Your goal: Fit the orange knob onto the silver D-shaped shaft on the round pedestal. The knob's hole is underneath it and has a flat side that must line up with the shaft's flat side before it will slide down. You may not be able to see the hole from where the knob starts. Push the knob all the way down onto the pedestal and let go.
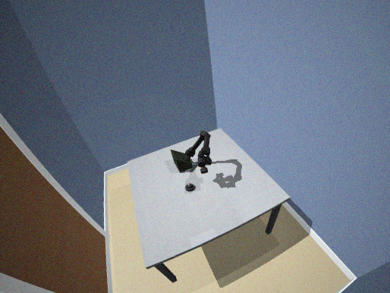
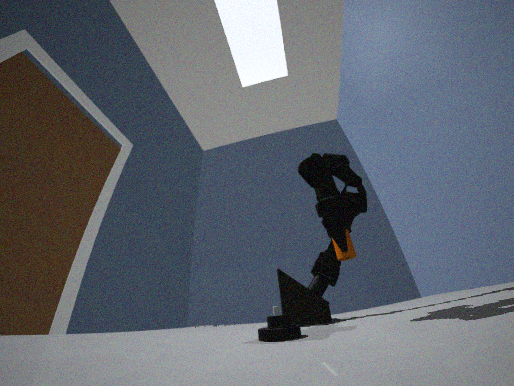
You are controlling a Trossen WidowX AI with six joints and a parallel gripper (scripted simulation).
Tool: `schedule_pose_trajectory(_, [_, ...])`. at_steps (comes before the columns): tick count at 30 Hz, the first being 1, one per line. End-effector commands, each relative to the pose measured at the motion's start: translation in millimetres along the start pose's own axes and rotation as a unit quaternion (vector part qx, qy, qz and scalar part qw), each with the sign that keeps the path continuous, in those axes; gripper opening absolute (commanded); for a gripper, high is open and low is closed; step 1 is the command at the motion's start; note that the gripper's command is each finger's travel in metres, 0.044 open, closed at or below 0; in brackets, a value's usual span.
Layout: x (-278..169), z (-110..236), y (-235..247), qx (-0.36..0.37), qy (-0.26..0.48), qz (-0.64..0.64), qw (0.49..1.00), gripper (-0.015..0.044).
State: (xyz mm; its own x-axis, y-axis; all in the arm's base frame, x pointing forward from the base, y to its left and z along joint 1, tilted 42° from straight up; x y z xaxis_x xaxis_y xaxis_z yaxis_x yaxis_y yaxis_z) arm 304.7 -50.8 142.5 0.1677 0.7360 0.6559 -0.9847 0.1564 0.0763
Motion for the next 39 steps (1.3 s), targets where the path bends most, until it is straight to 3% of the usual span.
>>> schedule_pose_trajectory(1, [-14.2, -3.2, -4.9, 0.001, 0.002, -0.002, 1.000, 0.0000])
schedule_pose_trajectory(39, [-132.4, -37.2, -22.2, 0.000, 0.005, -0.002, 1.000, 0.0000])
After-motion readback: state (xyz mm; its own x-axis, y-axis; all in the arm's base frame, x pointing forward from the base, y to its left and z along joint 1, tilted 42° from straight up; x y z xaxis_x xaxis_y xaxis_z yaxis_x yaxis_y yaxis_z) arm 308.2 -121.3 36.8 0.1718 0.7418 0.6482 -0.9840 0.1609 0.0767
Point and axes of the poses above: the point midway between the two fingers, 35 mm back from their tips, its own z axis back along the fingers, its own y axis across the jaws, x = y × z, the point moved 4 cm from there along z, back along the fingers, and after that the axes turned 7 degrees about z, right-handed, at the moved point
